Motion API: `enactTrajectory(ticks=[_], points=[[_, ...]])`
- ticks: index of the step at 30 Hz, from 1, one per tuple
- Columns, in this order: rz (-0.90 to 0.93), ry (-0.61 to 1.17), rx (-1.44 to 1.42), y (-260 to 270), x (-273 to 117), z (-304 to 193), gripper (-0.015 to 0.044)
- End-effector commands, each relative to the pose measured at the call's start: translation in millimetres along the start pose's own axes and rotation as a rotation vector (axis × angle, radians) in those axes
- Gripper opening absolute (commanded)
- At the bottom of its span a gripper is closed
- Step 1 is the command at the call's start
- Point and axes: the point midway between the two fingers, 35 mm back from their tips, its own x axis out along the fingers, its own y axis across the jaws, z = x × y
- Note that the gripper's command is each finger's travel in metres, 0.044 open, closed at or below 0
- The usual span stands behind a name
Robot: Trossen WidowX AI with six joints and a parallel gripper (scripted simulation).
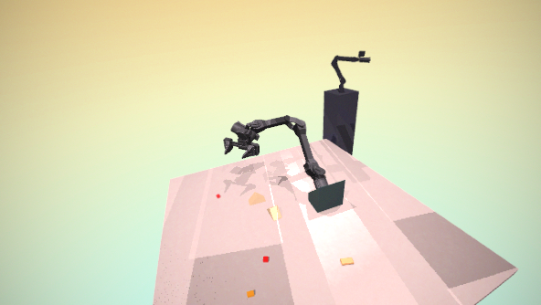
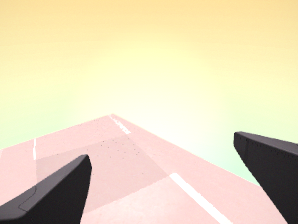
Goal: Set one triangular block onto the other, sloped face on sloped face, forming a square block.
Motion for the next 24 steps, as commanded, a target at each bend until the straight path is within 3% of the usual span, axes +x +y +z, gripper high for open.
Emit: enactTrajectory(ticks=[1, 7, 13, 16, 24], points=[[0.1, 0.181, -0.036, 18.1, 9.9, -63.5, 0.044], [0.342, 0.412, -0.108, 61.2, 2.2, -154.1, 0.044], [0.673, 0.53, -0.173, 117.0, -27.3, -223.2, 0.044], [0.757, 0.536, -0.187, 130.4, -36.4, -235.1, 0.044], [0.757, 0.536, -0.187, 131.4, -34.6, -236.5, 0.044]])
